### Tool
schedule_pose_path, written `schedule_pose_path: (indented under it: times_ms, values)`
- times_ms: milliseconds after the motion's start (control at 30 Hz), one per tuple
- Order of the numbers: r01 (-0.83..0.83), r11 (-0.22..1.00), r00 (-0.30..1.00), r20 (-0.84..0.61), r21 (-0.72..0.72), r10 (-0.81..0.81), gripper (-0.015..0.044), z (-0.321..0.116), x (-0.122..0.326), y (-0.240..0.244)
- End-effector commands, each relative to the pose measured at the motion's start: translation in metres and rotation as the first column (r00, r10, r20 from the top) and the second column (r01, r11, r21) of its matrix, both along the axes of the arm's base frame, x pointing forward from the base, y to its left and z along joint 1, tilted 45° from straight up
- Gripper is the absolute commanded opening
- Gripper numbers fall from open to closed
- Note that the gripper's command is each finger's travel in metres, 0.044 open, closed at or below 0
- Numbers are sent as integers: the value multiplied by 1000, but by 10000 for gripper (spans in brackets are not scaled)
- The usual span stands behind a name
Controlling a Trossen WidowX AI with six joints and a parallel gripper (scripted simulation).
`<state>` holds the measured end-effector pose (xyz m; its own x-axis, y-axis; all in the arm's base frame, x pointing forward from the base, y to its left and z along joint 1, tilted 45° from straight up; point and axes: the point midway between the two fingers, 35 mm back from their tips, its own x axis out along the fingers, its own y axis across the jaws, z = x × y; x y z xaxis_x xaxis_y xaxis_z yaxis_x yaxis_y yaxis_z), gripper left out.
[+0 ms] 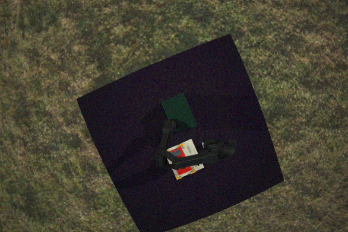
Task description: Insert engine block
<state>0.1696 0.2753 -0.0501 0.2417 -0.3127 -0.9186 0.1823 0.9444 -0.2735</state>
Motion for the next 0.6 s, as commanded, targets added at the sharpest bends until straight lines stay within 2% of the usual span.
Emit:
schedule_pose_path:
  times_ms: [0,267,567]
  values:
    - [114,993,993,41,-11,-113,440,-5,9,-11]
    - [362,932,923,139,-7,-358,440,-16,26,-35]
    - [605,796,764,258,29,-591,440,-27,43,-64]
